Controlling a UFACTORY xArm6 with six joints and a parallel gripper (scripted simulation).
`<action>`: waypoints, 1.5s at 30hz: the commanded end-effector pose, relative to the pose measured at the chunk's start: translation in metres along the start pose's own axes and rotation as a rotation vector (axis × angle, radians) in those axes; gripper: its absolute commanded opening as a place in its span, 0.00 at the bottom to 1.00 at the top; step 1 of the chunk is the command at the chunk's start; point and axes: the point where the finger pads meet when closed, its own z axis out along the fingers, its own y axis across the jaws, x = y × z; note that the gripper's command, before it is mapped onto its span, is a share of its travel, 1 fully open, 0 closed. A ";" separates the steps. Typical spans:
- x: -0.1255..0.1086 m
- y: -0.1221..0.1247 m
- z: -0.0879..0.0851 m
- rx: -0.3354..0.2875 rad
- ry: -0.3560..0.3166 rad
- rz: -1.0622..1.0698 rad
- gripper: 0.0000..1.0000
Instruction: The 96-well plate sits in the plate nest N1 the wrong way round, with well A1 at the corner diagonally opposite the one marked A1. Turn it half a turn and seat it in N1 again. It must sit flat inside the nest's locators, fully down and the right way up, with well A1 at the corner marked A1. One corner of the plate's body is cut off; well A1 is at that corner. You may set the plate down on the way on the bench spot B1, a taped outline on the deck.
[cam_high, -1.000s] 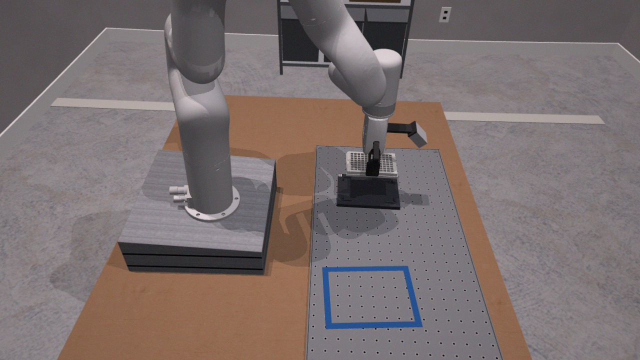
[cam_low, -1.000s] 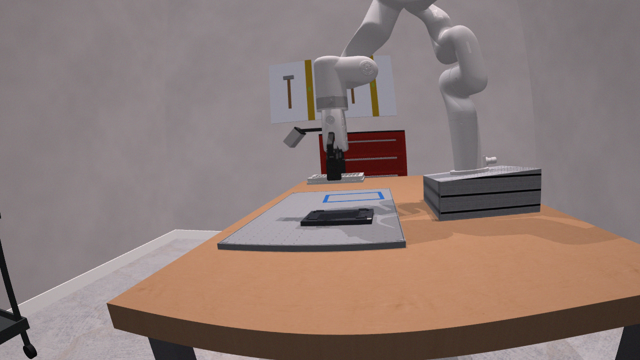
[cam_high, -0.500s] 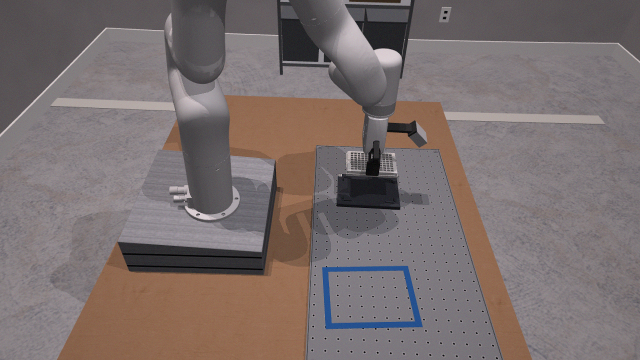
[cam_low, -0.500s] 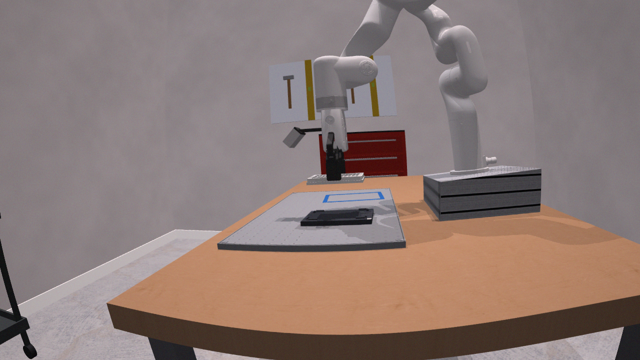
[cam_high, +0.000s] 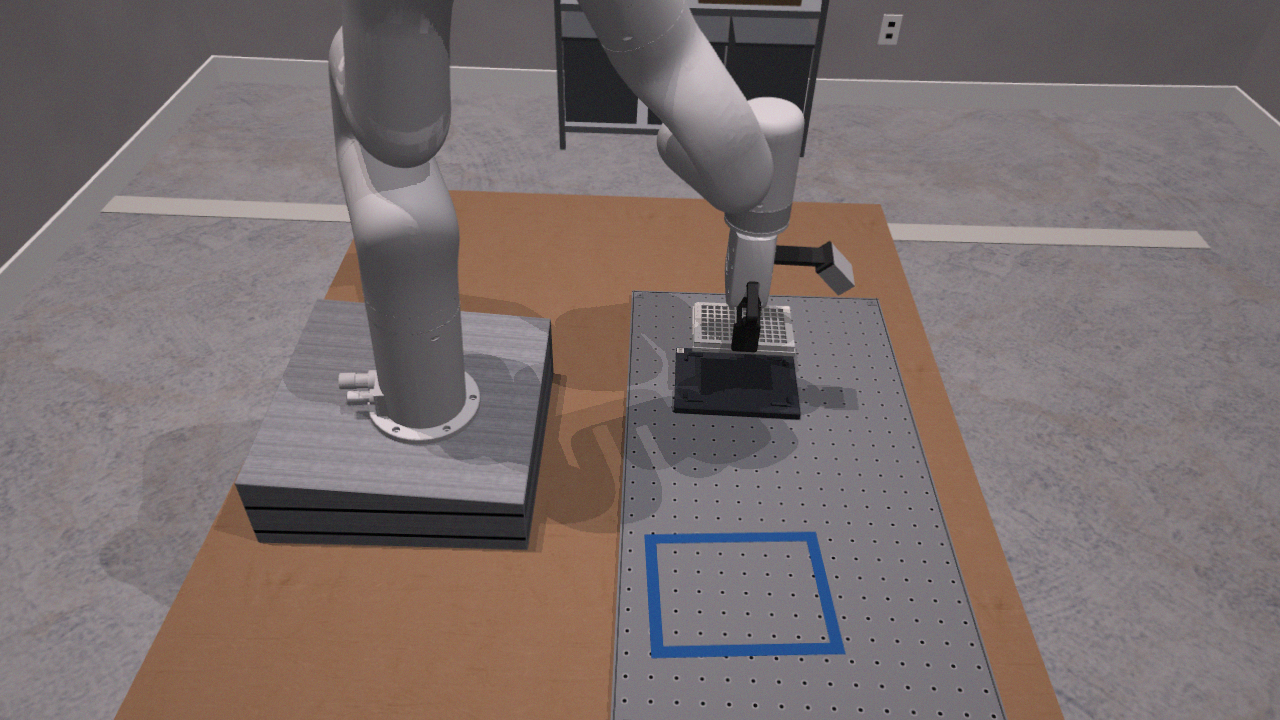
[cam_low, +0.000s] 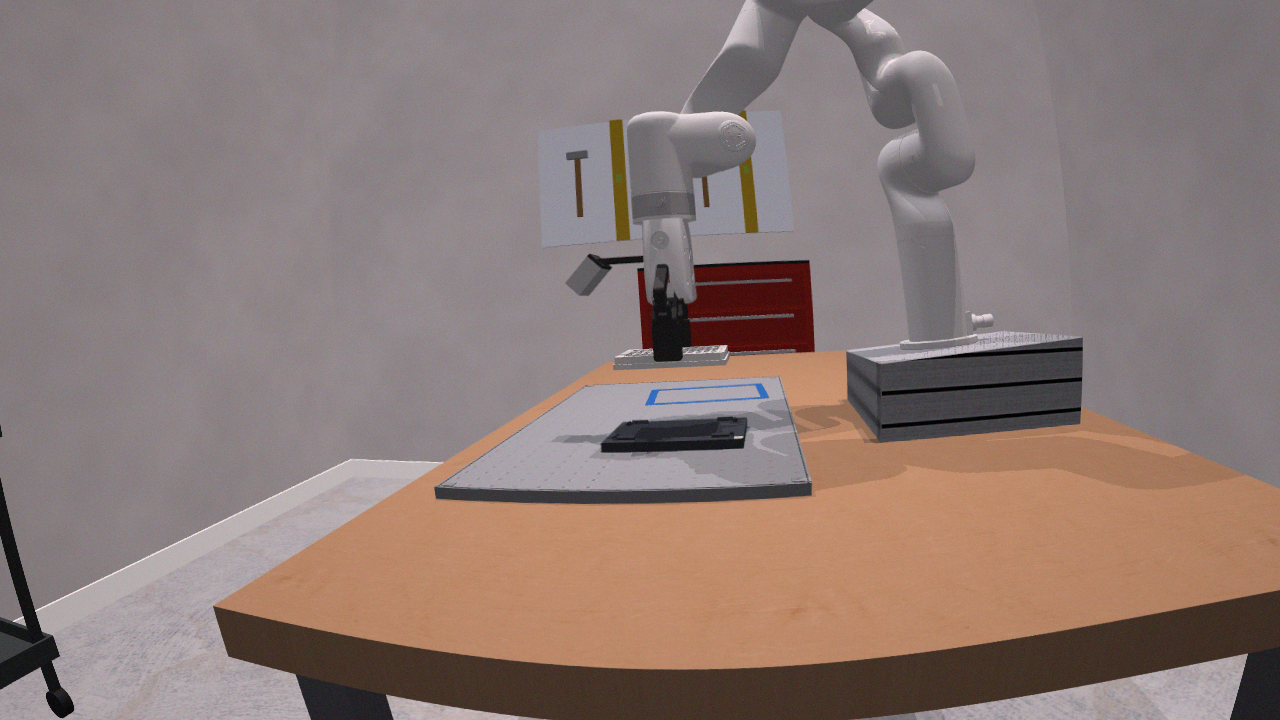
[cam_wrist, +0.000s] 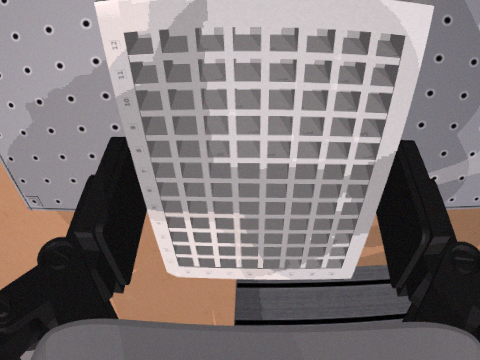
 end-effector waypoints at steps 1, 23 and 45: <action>0.001 0.000 -0.001 0.002 0.004 0.000 0.00; 0.001 0.000 0.027 0.002 0.003 0.000 0.00; 0.001 0.000 0.061 0.002 0.003 0.000 0.00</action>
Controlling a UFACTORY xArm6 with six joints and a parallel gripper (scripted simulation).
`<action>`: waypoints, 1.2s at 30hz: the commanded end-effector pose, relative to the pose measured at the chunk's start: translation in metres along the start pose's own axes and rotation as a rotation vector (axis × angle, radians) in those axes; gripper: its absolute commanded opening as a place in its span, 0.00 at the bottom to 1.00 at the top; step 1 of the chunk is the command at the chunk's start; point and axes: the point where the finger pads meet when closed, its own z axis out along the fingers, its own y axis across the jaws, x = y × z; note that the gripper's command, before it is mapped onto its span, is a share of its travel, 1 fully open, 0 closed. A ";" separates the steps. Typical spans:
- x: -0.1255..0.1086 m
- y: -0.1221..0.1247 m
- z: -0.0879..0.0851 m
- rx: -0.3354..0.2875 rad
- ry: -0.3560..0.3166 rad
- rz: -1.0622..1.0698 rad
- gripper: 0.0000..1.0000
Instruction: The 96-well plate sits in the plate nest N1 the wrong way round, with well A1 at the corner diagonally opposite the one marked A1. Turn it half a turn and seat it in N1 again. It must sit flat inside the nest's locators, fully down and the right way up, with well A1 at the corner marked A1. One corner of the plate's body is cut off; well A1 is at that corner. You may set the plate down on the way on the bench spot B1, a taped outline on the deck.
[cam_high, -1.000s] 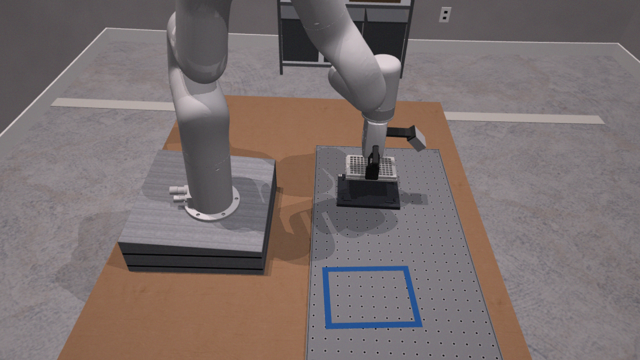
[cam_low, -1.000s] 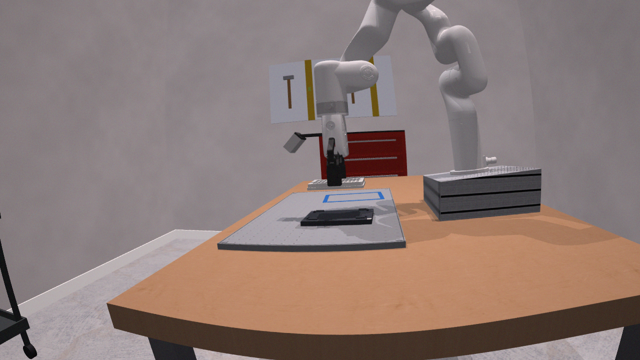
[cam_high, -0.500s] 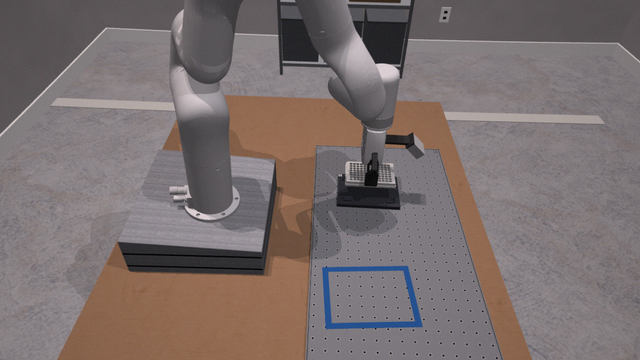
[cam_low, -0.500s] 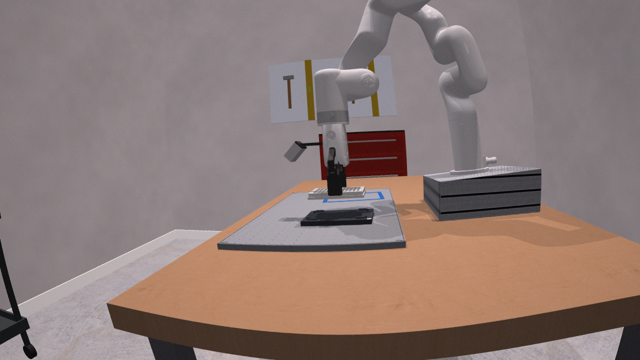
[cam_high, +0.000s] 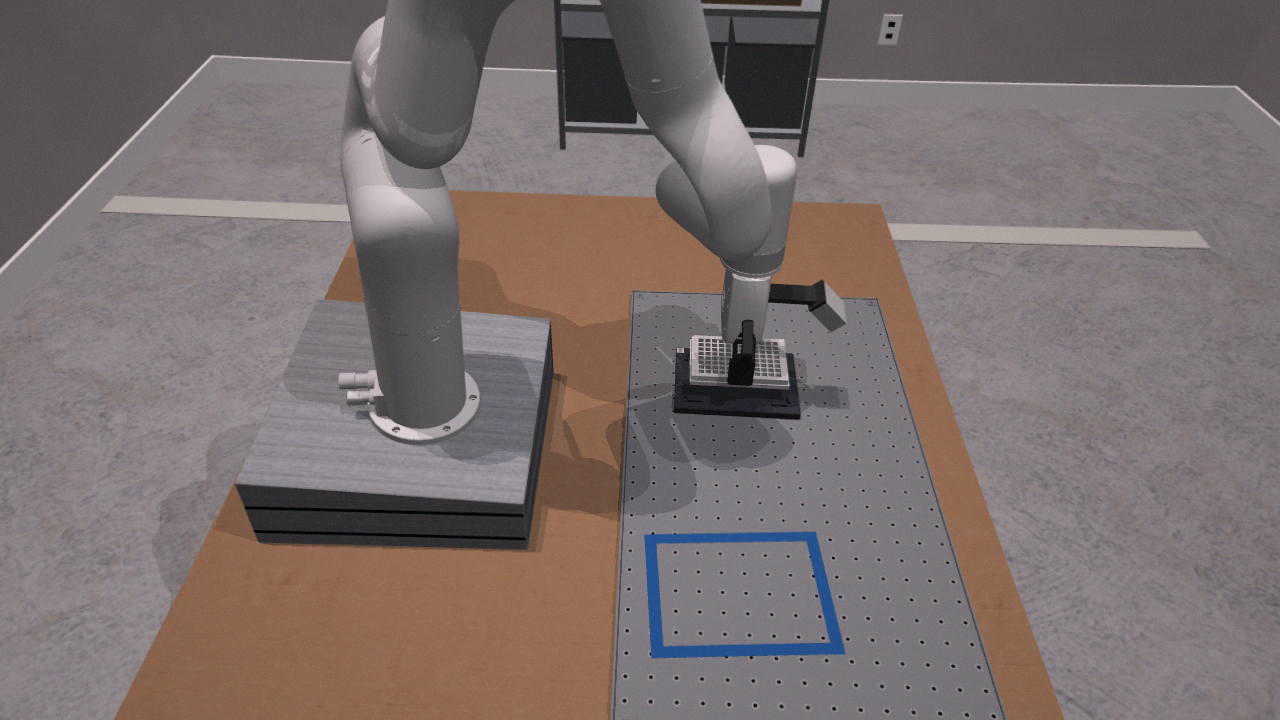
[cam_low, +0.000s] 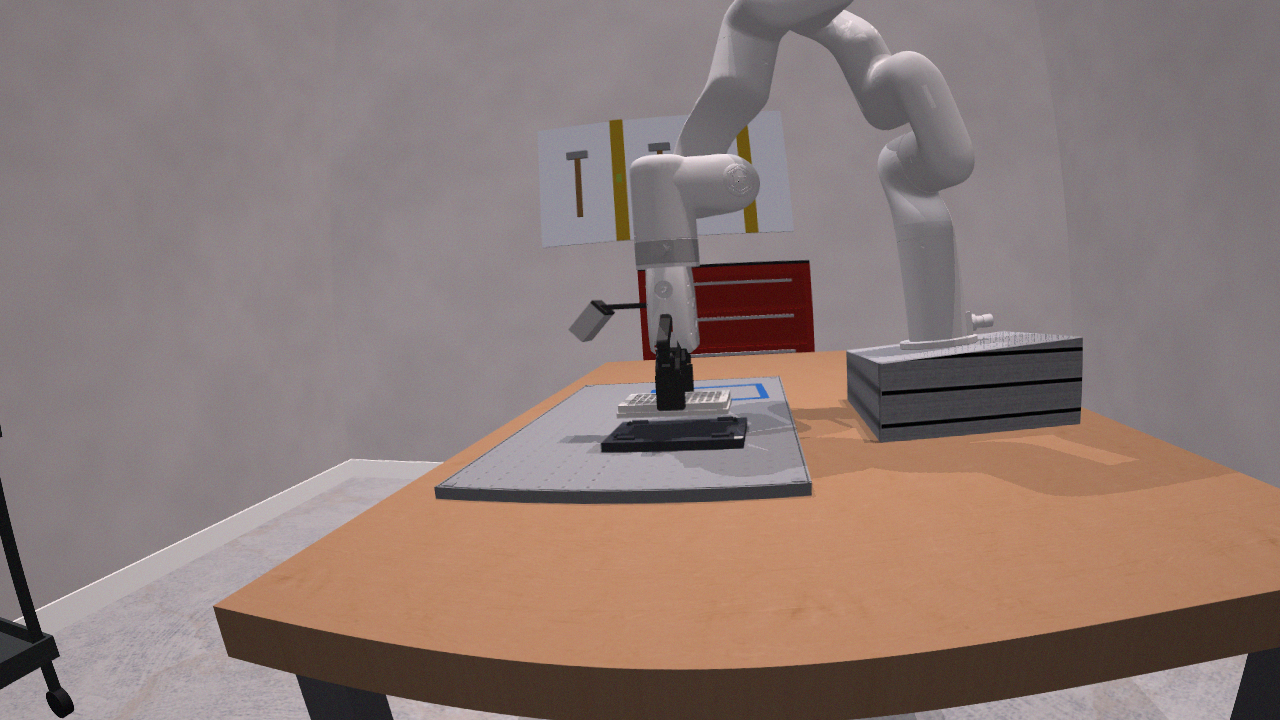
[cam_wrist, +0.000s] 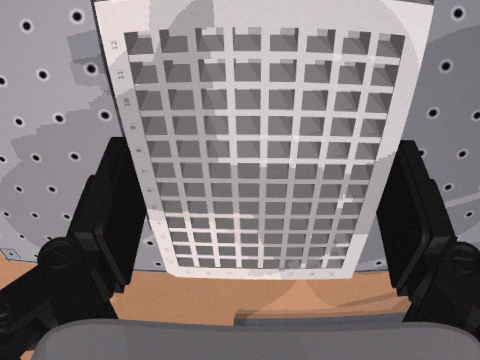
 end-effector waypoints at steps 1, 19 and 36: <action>0.001 -0.001 0.007 0.001 0.003 0.000 0.00; 0.001 -0.001 0.011 0.001 0.004 0.000 0.00; 0.001 0.000 0.013 0.001 0.003 0.000 0.00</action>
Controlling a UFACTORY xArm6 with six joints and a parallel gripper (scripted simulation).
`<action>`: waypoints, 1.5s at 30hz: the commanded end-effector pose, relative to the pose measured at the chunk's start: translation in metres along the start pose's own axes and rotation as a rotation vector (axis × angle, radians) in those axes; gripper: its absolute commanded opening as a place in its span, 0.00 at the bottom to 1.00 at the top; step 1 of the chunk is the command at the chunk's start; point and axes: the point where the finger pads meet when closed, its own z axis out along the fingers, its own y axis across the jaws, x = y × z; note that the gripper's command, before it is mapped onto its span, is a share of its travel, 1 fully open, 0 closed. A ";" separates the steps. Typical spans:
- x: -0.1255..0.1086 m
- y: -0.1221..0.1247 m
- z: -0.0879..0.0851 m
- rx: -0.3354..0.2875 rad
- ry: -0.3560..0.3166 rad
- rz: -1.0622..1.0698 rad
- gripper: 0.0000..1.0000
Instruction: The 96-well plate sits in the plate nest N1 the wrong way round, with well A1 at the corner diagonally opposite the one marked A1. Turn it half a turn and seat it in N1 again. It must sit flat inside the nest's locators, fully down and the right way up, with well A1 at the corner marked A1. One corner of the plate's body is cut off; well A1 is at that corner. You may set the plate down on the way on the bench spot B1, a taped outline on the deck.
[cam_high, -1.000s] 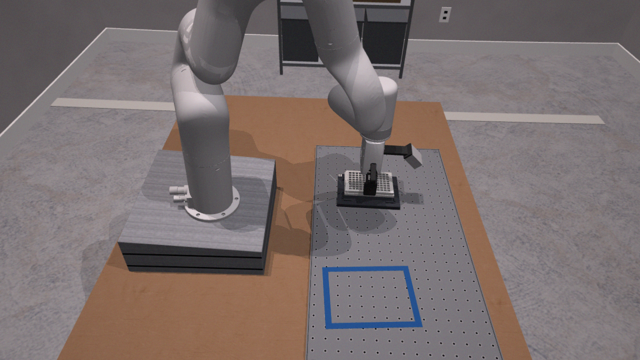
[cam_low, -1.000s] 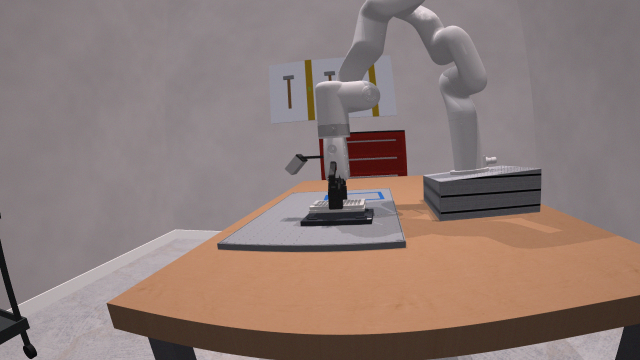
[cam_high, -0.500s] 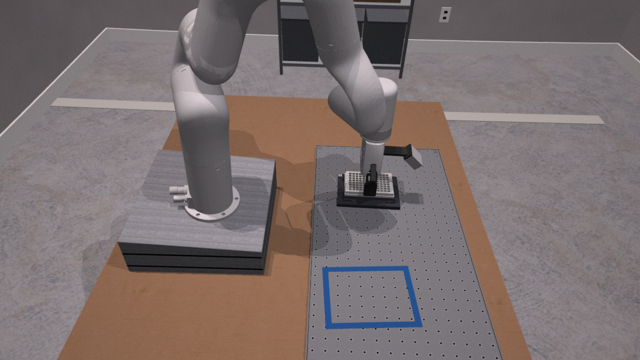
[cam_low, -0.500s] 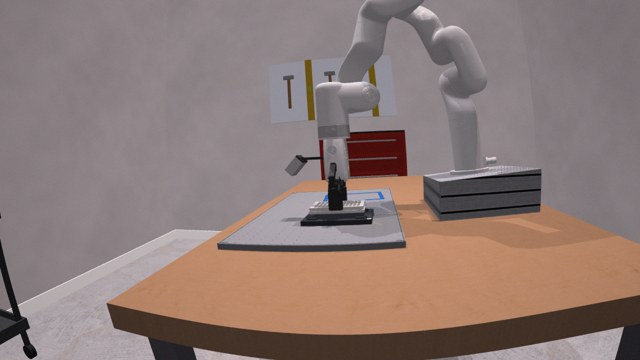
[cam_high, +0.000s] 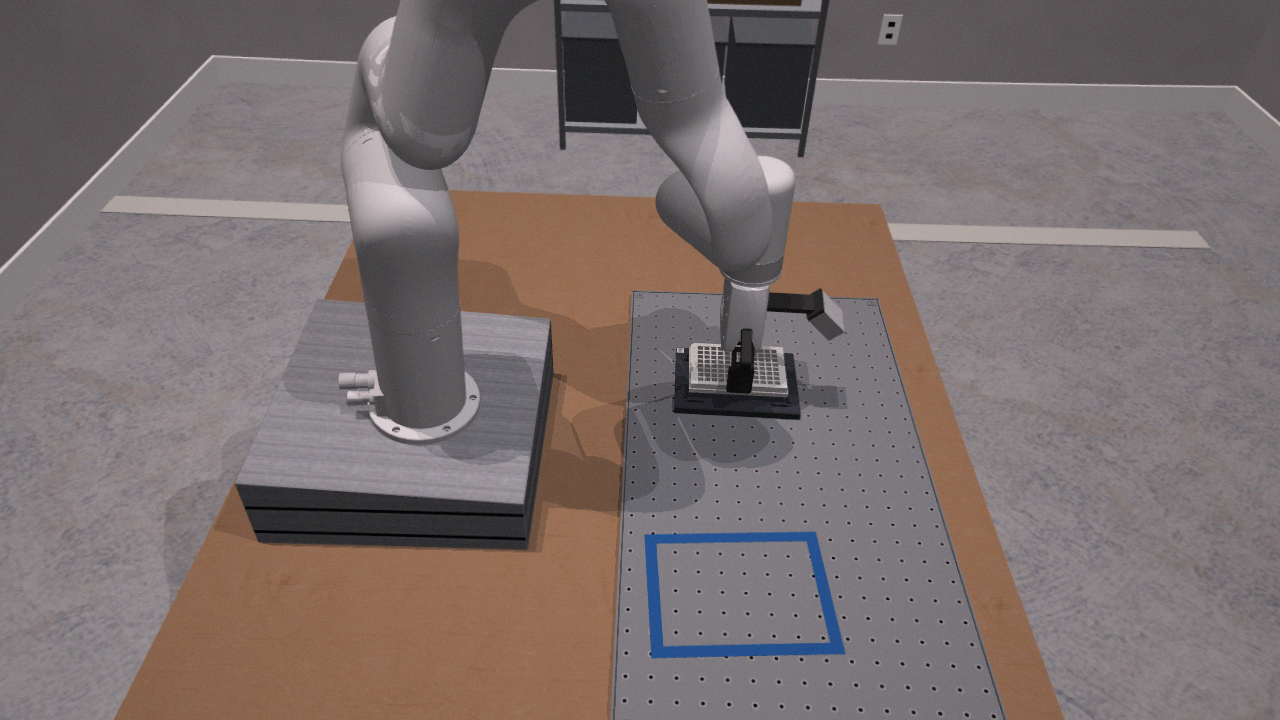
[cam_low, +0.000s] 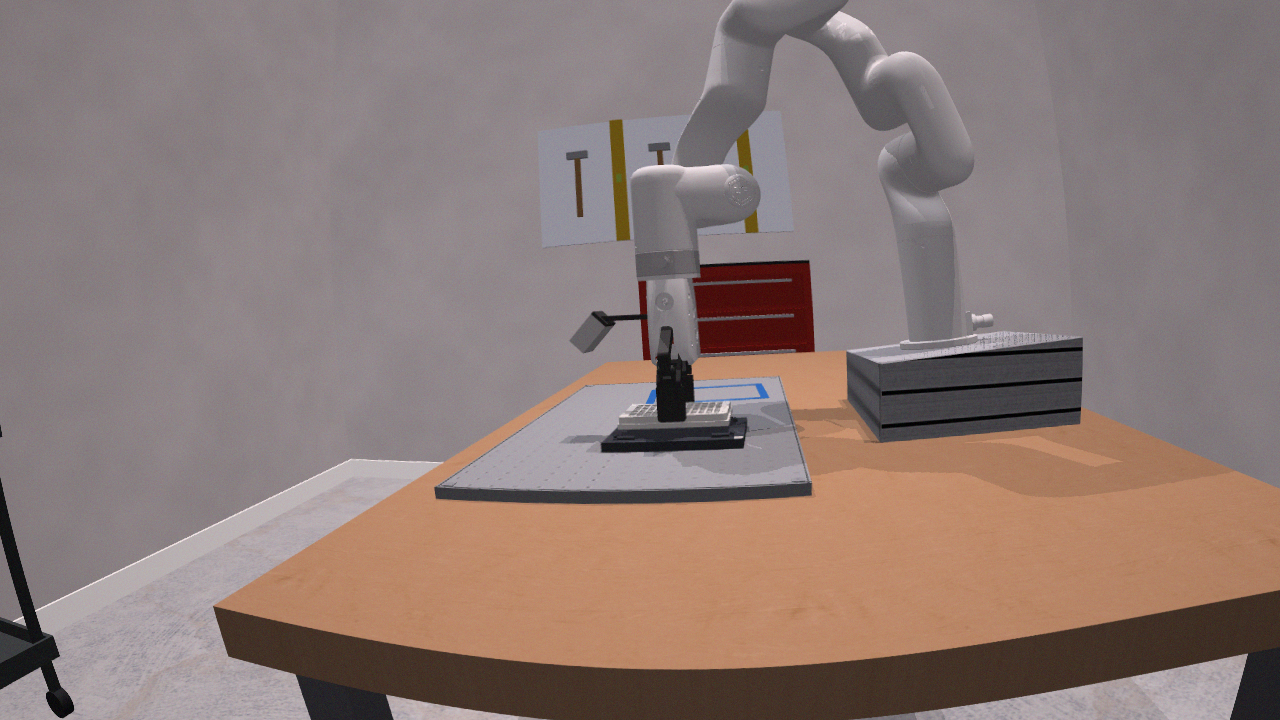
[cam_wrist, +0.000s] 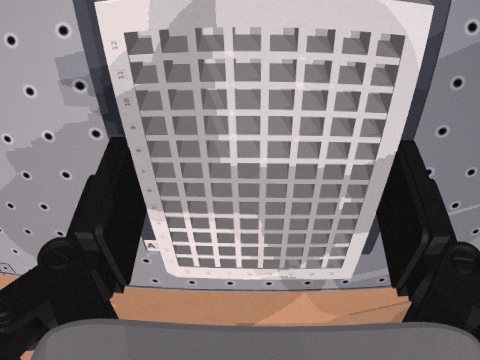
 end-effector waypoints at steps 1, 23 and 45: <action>0.001 -0.001 0.000 0.001 0.003 0.000 0.00; 0.001 -0.001 0.003 0.001 0.003 0.000 0.00; 0.001 -0.001 0.006 0.001 0.003 0.000 0.00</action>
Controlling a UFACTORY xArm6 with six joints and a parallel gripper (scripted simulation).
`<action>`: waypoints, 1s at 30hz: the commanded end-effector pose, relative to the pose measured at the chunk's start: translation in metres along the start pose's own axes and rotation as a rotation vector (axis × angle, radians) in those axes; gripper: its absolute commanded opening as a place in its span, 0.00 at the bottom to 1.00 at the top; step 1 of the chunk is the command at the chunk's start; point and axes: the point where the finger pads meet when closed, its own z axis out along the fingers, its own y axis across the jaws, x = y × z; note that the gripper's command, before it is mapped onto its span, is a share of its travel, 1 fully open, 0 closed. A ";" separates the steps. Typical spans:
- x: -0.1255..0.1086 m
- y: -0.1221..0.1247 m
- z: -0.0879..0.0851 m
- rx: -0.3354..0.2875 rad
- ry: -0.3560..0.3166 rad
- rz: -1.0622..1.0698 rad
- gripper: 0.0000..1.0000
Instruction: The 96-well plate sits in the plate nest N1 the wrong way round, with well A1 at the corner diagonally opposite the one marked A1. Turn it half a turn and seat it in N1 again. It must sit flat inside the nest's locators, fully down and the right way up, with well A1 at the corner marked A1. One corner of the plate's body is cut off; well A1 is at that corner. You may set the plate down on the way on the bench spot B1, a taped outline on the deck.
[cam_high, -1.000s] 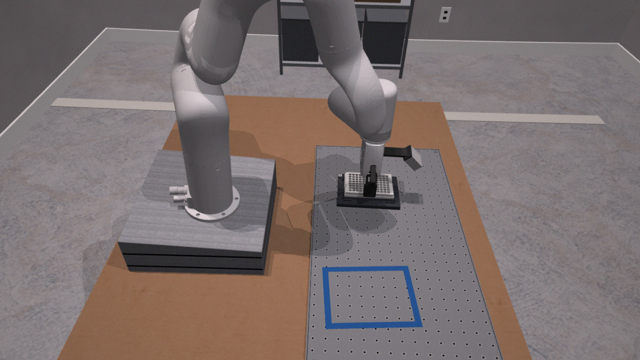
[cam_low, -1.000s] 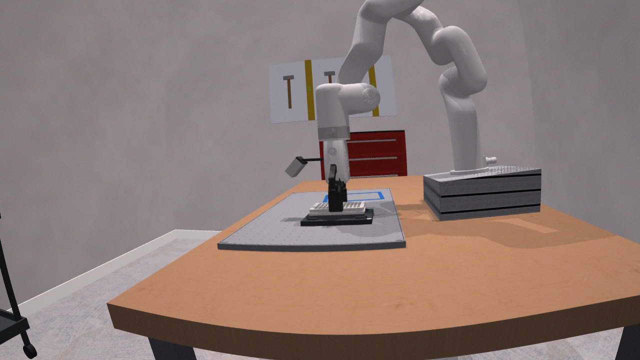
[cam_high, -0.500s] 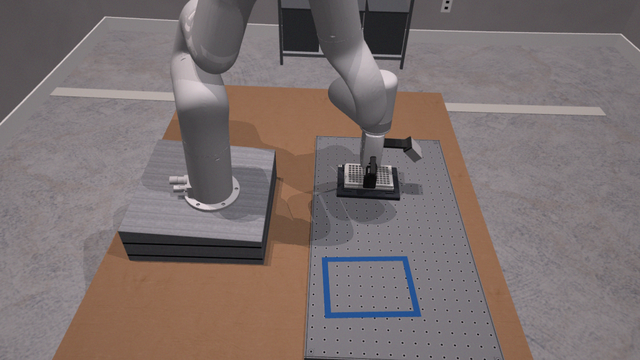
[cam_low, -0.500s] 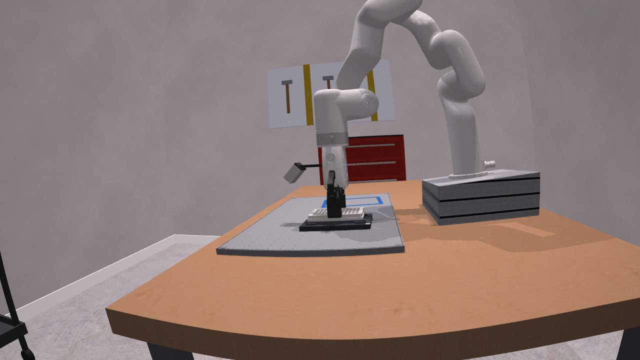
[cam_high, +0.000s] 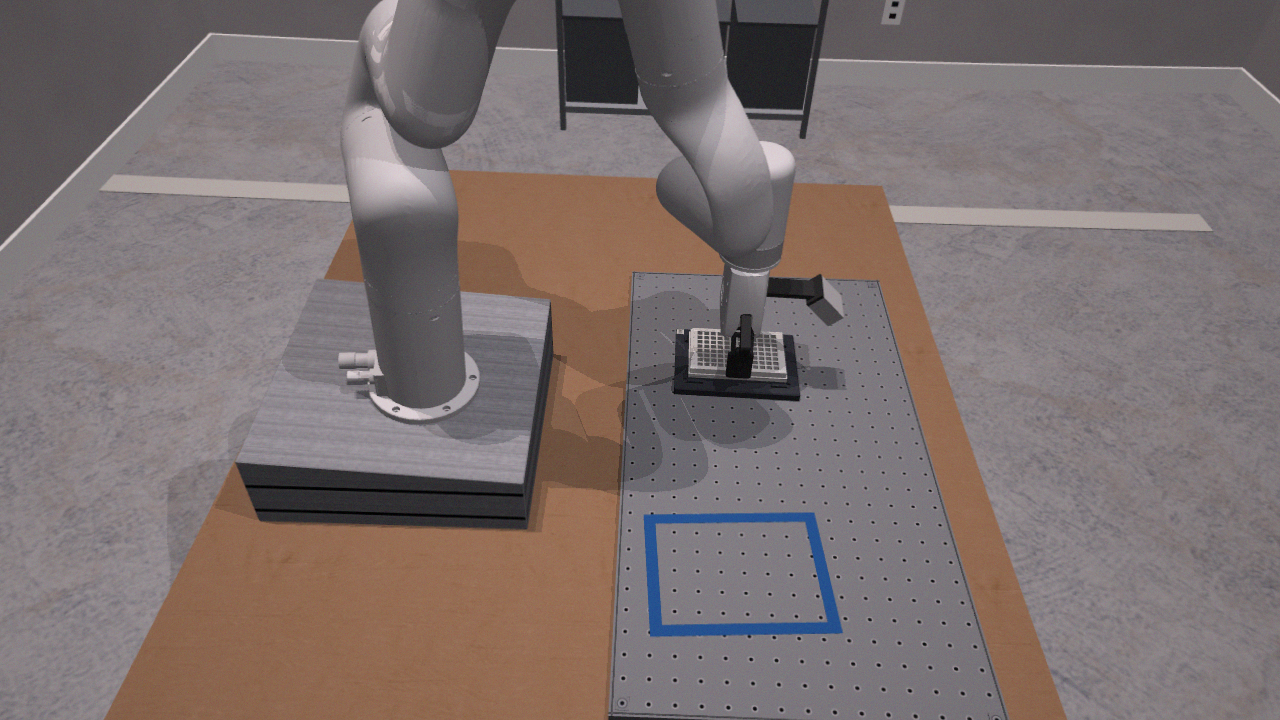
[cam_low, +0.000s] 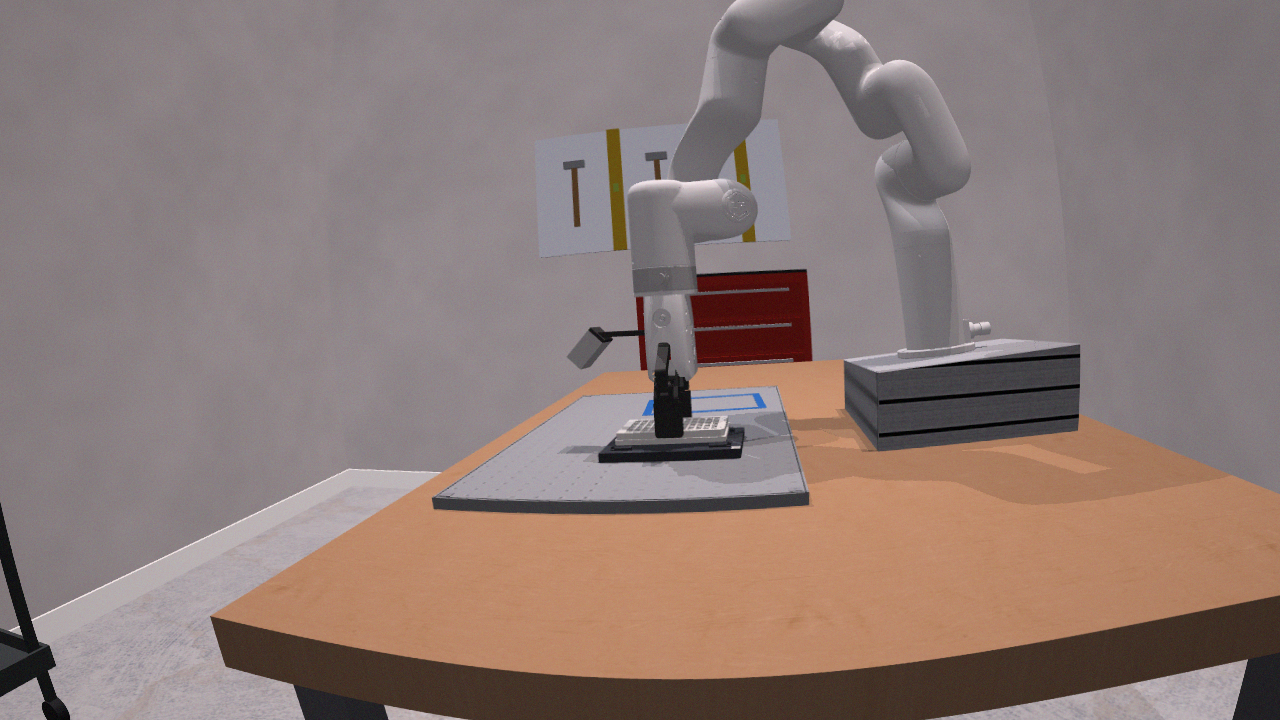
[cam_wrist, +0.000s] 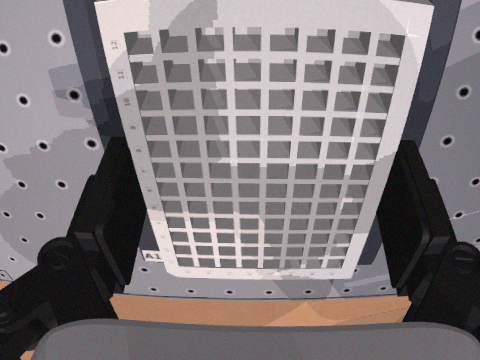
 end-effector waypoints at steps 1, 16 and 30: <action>0.001 -0.001 0.000 0.001 0.003 0.000 0.00; 0.001 -0.001 0.002 0.001 0.003 0.000 0.00; 0.001 -0.001 0.003 0.001 0.003 0.000 1.00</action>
